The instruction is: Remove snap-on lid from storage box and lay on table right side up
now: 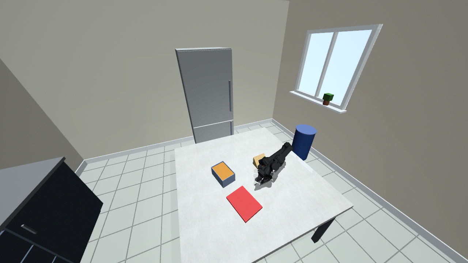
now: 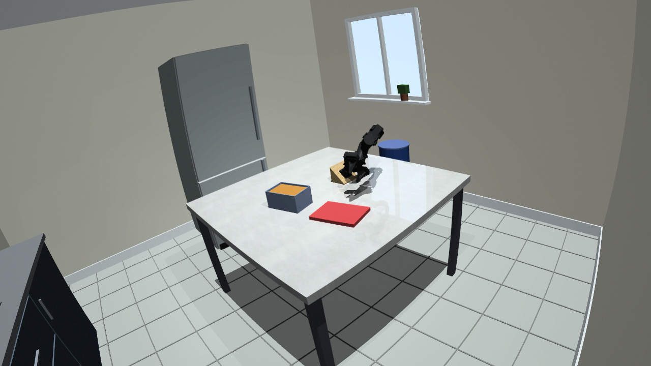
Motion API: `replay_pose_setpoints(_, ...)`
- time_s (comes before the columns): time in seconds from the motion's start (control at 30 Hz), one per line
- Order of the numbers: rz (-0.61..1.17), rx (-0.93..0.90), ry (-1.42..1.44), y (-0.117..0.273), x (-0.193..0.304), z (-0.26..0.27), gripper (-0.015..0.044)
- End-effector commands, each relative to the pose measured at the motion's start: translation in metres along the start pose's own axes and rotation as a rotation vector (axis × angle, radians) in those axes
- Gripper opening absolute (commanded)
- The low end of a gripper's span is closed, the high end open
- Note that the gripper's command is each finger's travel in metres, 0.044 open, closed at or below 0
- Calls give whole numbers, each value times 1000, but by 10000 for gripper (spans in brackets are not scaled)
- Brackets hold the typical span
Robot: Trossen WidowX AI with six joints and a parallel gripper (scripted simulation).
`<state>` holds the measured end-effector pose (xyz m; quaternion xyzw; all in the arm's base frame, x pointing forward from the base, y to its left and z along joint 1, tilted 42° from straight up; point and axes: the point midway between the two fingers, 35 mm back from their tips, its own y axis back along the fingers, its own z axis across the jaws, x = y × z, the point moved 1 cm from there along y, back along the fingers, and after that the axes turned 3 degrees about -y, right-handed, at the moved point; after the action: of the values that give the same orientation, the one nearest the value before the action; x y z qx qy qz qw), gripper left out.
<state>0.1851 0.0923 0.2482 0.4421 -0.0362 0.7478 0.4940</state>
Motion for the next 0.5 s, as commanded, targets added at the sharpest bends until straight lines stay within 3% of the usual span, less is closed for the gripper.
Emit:
replay_pose_setpoints(0.0, 4, -1, 6, 9, 2, 5, 440)
replay_pose_setpoints(0.47, 4, -1, 7, 8, 0, 5, 440)
